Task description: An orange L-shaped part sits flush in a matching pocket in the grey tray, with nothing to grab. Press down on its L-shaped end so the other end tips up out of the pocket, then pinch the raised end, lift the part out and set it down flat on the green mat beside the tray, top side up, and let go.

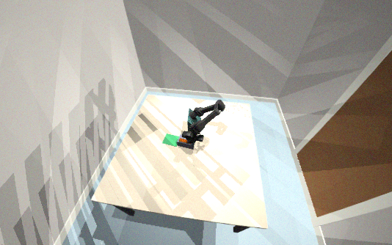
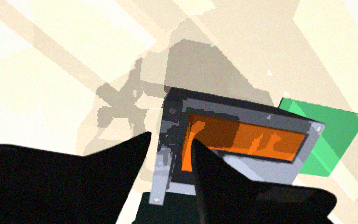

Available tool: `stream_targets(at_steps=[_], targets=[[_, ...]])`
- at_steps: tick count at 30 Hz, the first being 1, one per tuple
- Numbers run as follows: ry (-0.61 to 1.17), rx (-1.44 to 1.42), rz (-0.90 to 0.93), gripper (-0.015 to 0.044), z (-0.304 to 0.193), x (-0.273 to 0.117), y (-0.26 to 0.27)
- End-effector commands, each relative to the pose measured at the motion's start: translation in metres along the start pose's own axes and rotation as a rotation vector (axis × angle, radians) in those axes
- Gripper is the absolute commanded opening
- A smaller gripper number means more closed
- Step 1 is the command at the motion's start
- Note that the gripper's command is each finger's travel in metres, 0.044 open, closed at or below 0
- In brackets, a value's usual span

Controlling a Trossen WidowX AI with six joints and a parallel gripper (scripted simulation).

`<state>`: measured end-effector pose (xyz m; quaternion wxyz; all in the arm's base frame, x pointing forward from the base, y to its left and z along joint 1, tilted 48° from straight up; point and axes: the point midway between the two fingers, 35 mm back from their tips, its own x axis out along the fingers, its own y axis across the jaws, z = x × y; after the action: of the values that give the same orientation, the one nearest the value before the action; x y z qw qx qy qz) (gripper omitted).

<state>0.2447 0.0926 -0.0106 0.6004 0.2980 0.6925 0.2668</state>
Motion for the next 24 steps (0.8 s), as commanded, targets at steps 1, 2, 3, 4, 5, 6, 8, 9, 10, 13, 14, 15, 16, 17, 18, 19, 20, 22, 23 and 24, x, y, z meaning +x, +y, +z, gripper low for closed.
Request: stream_targets(at_steps=[1,2,3,4,5,6,8,9,10,13,14,15,16,17,18,19,20,22,23,24], targets=[[0.003,0.006,0.003,0.0180,-0.001,0.006,0.000],[0.003,0.006,0.003,0.0180,-0.001,0.008,0.000],[0.003,0.006,0.003,0.0180,-0.001,0.009,0.000],[0.003,0.006,0.003,0.0180,-0.001,0.011,0.000],[0.003,0.007,0.003,0.0180,-0.001,0.013,0.000],[0.003,0.007,0.004,0.0180,-0.001,0.014,0.000],[0.003,0.007,0.004,0.0180,-0.001,0.017,0.000],[0.003,0.007,0.004,0.0180,-0.001,0.019,0.000],[0.003,0.007,0.004,0.0180,-0.001,0.021,0.000],[0.003,0.007,0.005,0.0180,-0.002,0.025,0.000],[0.003,0.007,0.005,0.0180,-0.002,0.027,0.000],[0.003,0.007,0.005,0.0180,-0.002,0.028,0.000],[0.003,0.007,0.005,0.0180,-0.002,0.030,0.000],[0.004,0.006,0.006,0.0180,-0.002,0.031,0.000],[0.004,0.006,0.006,0.0180,-0.002,0.032,0.000],[0.004,0.006,0.006,0.0180,-0.002,0.032,0.000],[0.004,0.006,0.006,0.0180,-0.002,0.032,0.000],[0.004,0.006,0.006,0.0180,-0.002,0.032,0.000],[0.004,0.006,0.006,0.0180,-0.002,0.032,0.000],[0.001,-0.001,0.009,0.0180,-0.001,0.031,0.002]])
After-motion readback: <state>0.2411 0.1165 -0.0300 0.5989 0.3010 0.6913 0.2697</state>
